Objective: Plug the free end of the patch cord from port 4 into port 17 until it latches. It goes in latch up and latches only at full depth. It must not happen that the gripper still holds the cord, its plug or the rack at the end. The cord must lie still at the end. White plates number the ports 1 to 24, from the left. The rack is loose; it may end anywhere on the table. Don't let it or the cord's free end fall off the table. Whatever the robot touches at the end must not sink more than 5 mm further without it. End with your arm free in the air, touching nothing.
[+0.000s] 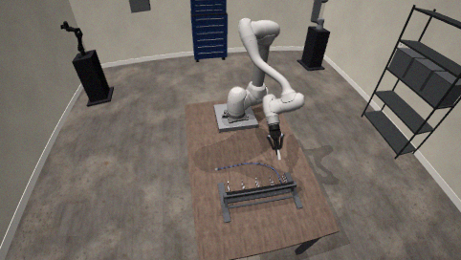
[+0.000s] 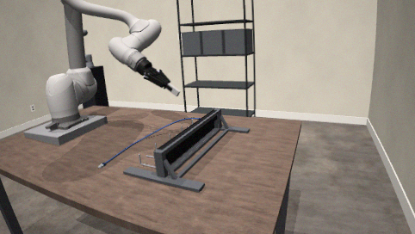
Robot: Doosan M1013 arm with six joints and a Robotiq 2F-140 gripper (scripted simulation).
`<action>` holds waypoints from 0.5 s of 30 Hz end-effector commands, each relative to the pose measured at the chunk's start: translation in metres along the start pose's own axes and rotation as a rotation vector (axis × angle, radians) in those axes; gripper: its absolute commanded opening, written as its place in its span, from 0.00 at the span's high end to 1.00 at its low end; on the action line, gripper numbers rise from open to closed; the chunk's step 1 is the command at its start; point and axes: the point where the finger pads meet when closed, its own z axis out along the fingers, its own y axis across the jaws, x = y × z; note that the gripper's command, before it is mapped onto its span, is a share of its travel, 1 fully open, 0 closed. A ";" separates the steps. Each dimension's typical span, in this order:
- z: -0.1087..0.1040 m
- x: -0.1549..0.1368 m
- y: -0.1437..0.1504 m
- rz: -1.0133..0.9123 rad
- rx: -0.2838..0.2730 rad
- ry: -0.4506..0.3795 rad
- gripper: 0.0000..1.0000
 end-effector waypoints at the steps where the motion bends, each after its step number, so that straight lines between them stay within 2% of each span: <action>1: -0.006 -0.002 -0.003 -0.006 0.000 -0.008 1.00; 8: -0.006 -0.002 0.005 -0.006 0.000 -0.008 1.00; 15: -0.006 -0.002 0.035 -0.006 0.000 -0.008 1.00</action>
